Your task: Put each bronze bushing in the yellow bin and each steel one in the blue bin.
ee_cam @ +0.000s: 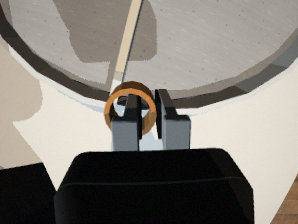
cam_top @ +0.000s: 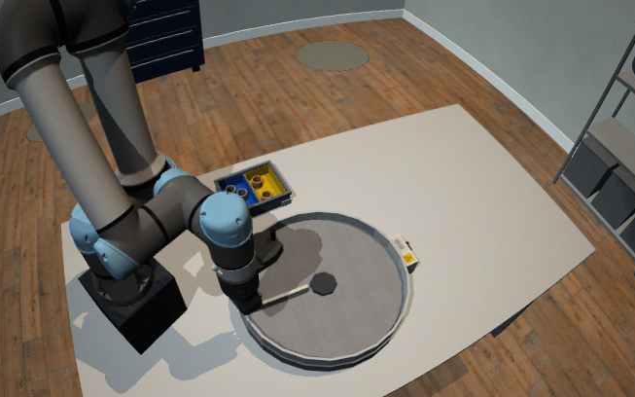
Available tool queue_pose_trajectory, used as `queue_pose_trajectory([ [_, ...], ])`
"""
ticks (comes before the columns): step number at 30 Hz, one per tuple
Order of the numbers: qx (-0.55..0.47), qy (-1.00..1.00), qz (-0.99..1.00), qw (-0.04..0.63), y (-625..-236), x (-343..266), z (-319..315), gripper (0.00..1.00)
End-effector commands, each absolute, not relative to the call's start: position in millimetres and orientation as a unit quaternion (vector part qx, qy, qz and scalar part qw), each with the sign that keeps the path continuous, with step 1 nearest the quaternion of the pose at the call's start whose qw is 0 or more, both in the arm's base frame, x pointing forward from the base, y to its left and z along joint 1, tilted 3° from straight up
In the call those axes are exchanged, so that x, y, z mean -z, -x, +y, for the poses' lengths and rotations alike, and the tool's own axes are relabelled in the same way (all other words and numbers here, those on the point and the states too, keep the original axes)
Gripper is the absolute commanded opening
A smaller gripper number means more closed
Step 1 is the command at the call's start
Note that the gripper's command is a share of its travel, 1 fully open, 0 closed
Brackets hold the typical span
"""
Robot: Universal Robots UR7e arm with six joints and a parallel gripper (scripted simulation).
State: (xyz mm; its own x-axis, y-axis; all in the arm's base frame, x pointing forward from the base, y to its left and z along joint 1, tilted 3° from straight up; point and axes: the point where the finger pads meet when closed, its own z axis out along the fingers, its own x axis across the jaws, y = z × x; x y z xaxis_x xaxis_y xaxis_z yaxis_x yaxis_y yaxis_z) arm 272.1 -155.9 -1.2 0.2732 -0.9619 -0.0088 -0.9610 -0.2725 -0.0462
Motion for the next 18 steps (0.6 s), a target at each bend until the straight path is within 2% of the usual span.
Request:
queue_pose_trajectory([
  [1,0.011,0.793,0.609,0.021,-289.9,-0.4,-119.5,0.0],
  [8,0.011,0.791,0.611,0.021,-294.7,-0.8,-109.4,0.0],
  [14,0.01,0.785,0.619,0.021,-317.7,-2.9,-61.0,0.0],
  [18,0.01,0.785,0.619,0.021,-318.7,-3.1,-59.0,0.0],
])
